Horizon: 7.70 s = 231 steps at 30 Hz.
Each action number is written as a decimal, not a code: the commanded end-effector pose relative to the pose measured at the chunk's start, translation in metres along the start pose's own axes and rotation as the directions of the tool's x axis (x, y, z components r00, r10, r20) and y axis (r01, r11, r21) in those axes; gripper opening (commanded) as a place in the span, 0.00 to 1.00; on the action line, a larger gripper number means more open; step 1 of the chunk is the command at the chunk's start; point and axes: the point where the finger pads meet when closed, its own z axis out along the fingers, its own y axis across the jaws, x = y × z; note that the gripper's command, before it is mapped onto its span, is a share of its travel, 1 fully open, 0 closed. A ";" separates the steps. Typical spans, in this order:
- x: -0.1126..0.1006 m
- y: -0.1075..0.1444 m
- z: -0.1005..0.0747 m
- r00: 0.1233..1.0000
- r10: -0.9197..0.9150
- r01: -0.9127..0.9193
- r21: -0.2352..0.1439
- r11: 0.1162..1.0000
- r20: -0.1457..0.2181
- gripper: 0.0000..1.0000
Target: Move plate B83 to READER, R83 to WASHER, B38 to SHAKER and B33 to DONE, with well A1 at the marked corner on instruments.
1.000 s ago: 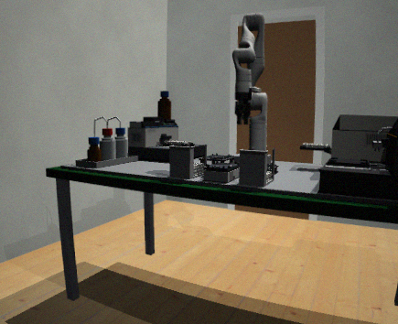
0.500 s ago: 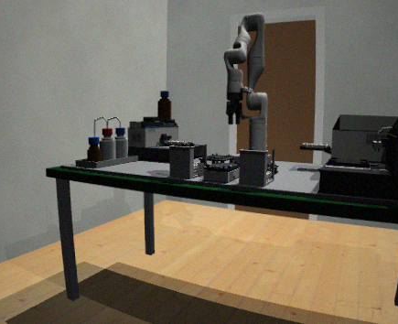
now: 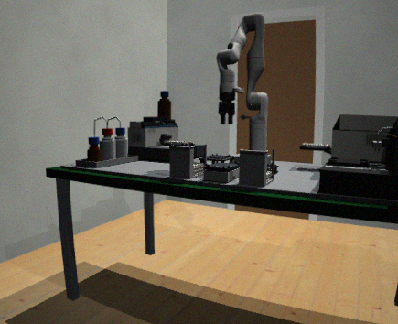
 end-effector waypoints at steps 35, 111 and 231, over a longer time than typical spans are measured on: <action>-0.107 -0.031 0.000 1.000 0.001 -0.001 -0.001 1.000 -0.002 1.00; -0.220 -0.203 0.000 1.000 0.007 -0.007 -0.001 1.000 -0.001 1.00; -0.451 -0.222 0.000 1.000 0.012 -0.012 0.000 1.000 -0.001 1.00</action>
